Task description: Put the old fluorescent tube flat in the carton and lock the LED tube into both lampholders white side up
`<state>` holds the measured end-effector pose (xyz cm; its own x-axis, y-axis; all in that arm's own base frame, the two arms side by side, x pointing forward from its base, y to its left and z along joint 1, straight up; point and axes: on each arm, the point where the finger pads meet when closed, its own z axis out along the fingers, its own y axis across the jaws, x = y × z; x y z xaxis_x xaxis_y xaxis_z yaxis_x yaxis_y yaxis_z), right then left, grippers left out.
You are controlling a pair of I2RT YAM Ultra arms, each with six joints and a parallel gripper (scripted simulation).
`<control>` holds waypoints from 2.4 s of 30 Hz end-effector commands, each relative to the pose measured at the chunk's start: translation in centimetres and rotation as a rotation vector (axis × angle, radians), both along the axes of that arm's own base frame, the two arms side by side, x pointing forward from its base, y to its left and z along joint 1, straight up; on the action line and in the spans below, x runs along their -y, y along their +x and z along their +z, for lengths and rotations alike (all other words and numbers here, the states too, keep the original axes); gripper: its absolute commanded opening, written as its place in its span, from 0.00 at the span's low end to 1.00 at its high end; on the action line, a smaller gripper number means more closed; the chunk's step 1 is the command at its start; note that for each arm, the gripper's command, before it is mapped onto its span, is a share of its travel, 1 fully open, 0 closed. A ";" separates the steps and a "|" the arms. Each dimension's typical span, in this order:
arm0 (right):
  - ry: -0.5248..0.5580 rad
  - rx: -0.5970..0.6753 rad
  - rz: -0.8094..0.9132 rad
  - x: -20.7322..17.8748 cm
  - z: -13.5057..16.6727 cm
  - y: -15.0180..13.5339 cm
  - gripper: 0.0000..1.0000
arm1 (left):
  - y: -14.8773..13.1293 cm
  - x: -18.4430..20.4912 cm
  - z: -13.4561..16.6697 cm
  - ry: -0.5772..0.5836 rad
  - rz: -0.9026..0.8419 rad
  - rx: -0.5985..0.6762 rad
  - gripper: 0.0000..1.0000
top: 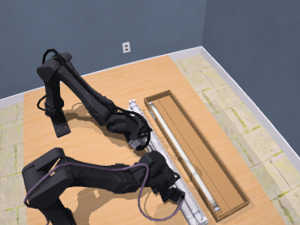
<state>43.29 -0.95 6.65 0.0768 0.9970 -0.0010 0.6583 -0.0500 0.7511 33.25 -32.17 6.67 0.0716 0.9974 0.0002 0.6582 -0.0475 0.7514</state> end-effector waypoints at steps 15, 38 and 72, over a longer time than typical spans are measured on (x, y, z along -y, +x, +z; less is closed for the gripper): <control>0.023 -0.118 -0.010 0.4 0.0 0.4 0.11 | 0.2 -0.1 -0.3 0.009 0.014 -0.137 0.11; 0.039 -0.305 -0.005 0.1 0.8 0.6 0.11 | 0.2 0.1 0.5 0.010 0.014 -0.335 0.11; 0.057 -0.568 0.002 0.1 1.0 0.8 0.11 | 0.5 0.2 0.9 0.024 -0.008 -0.602 0.11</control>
